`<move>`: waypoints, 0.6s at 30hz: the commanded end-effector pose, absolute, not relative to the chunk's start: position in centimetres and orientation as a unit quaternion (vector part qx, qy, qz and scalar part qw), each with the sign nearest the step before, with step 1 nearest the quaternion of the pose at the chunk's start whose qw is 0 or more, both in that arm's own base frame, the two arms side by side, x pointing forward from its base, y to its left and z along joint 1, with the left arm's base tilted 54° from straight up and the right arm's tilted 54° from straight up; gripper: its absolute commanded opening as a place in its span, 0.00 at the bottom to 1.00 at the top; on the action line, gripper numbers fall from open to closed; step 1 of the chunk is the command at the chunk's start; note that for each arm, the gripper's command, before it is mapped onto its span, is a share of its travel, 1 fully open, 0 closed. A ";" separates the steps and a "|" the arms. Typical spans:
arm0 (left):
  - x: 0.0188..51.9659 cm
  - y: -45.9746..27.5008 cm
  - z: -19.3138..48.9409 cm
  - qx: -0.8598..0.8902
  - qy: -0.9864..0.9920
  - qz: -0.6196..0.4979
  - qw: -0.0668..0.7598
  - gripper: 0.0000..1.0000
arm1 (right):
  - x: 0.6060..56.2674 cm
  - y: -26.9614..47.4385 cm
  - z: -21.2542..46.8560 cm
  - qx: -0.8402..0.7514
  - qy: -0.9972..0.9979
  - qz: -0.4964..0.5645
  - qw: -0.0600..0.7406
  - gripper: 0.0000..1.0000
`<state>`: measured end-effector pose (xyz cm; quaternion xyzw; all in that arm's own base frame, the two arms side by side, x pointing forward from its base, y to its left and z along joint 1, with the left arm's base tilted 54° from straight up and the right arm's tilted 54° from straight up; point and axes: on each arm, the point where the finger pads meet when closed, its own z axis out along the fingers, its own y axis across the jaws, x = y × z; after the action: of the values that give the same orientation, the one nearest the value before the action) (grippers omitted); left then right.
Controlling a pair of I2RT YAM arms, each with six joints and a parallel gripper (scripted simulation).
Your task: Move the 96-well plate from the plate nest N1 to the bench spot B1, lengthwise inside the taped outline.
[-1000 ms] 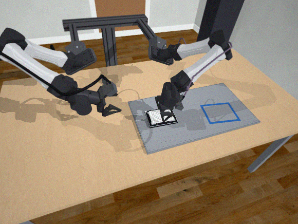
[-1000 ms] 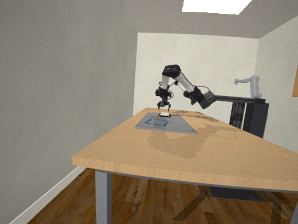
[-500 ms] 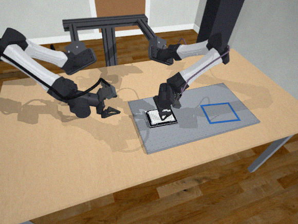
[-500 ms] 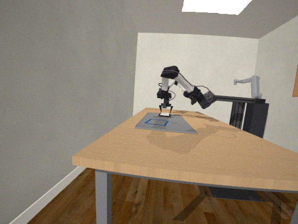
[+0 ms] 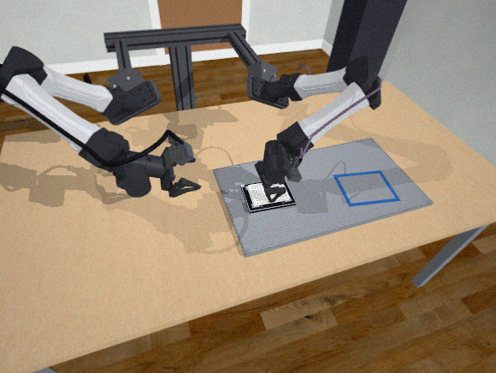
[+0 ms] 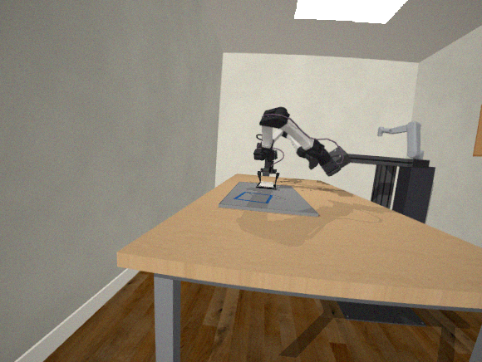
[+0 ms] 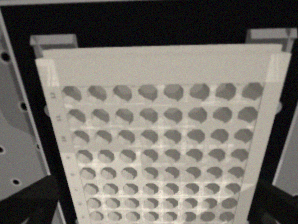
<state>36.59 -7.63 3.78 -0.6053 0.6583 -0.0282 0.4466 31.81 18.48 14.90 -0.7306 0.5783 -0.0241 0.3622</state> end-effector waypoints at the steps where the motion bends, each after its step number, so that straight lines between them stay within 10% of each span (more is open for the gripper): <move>1: 37.4 -7.1 4.3 -0.609 0.651 -0.035 0.452 1.00 | 31.9 19.0 15.8 -0.729 0.570 -0.022 0.378 1.00; 13: 37.0 -7.7 4.2 -0.605 0.654 -0.033 0.453 0.66 | 31.9 19.0 15.8 -0.729 0.570 -0.022 0.378 1.00; 18: 35.6 -9.4 6.3 -0.605 0.652 -0.046 0.455 0.79 | 31.9 19.0 15.8 -0.729 0.570 -0.022 0.378 1.00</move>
<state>36.53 -8.08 4.16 -0.6043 0.6586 -0.0347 0.4470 31.81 18.48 14.90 -0.7306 0.5783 -0.0241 0.3622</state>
